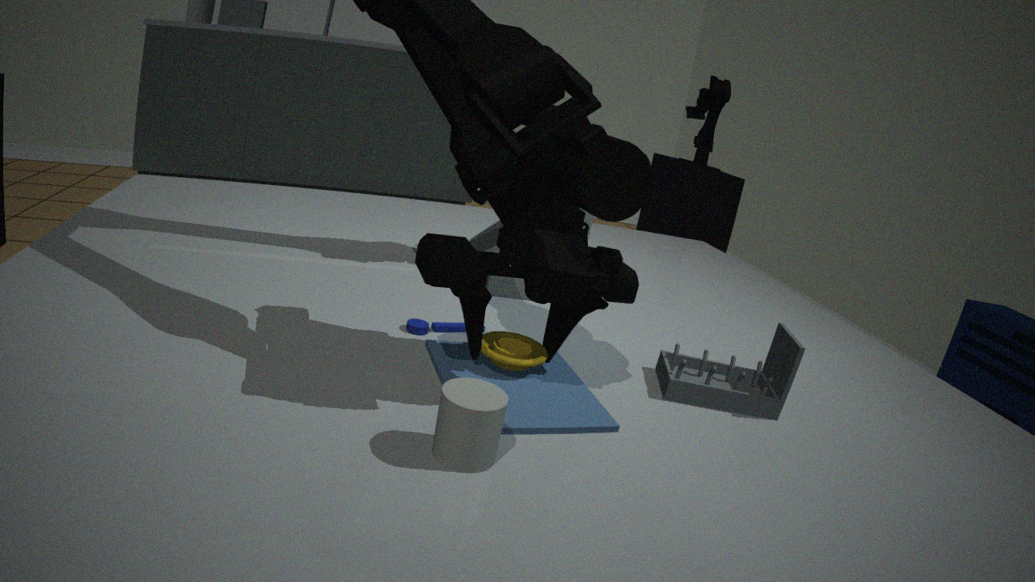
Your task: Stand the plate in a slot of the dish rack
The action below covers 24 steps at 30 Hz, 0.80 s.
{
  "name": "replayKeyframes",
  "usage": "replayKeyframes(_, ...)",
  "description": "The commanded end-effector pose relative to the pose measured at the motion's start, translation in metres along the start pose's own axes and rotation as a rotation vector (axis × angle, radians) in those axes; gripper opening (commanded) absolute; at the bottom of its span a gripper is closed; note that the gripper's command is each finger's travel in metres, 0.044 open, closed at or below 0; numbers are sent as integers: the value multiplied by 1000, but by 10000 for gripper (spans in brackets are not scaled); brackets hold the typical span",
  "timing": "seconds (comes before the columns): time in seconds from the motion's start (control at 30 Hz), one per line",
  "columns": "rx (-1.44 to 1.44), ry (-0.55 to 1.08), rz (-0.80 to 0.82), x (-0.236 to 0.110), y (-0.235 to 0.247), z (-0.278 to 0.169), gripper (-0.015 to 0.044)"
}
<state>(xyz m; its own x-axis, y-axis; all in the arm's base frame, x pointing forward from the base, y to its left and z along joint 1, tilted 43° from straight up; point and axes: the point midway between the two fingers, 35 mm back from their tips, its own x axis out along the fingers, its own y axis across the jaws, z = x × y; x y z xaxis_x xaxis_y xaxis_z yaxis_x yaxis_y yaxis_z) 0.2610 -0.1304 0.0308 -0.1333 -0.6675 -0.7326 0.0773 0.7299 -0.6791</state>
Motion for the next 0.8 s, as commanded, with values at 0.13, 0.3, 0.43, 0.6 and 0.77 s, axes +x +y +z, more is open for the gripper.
replayKeyframes(0.13,1,-15,10,-34,3,11,0)
replayKeyframes(0.3,-3,-17,14,-57,4,15,0)
replayKeyframes(0.43,-5,-18,15,-75,5,16,0)
replayKeyframes(0.6,-8,-20,17,-97,6,18,0)
replayKeyframes(0.77,-11,-20,17,-117,7,18,0)
